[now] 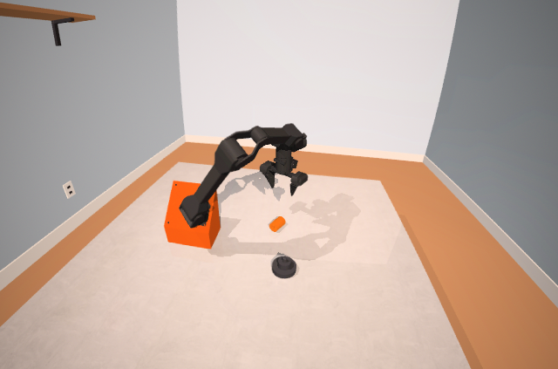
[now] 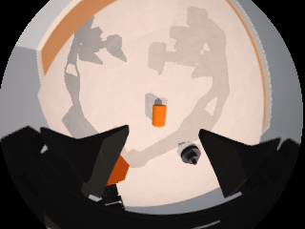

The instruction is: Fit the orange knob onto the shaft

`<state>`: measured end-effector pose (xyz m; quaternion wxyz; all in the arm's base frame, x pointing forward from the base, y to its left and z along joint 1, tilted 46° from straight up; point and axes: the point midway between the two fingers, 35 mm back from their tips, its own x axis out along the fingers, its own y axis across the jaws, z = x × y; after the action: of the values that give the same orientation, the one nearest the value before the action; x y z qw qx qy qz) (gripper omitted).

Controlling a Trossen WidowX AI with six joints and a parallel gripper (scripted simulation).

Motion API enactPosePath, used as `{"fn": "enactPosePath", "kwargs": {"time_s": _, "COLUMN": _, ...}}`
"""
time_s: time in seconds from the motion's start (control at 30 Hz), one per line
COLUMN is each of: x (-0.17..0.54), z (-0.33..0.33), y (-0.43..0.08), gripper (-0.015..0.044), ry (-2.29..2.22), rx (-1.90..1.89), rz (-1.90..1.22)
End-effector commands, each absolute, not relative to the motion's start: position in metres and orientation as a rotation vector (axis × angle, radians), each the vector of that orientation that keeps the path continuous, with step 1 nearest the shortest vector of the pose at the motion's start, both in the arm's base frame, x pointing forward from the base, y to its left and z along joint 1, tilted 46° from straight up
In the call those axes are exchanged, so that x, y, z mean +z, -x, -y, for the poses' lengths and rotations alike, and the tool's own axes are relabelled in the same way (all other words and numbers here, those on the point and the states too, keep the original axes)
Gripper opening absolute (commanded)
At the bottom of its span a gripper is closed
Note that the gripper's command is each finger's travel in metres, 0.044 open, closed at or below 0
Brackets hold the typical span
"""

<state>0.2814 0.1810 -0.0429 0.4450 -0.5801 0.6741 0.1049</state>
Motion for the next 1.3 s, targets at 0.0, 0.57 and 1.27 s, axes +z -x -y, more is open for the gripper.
{"fn": "enactPosePath", "kwargs": {"time_s": 0.0, "x": -0.074, "z": -0.145, "y": -0.285, "gripper": 0.044, "ry": 1.449, "rx": 0.249, "rz": -1.694}}
{"fn": "enactPosePath", "kwargs": {"time_s": 0.57, "x": -0.118, "z": -0.097, "y": -0.286, "gripper": 0.044, "ry": 1.452, "rx": 0.244, "rz": -1.696}}
{"fn": "enactPosePath", "kwargs": {"time_s": 1.27, "x": -0.141, "z": -0.074, "y": -0.288, "gripper": 0.044, "ry": 1.452, "rx": 0.243, "rz": -1.696}}
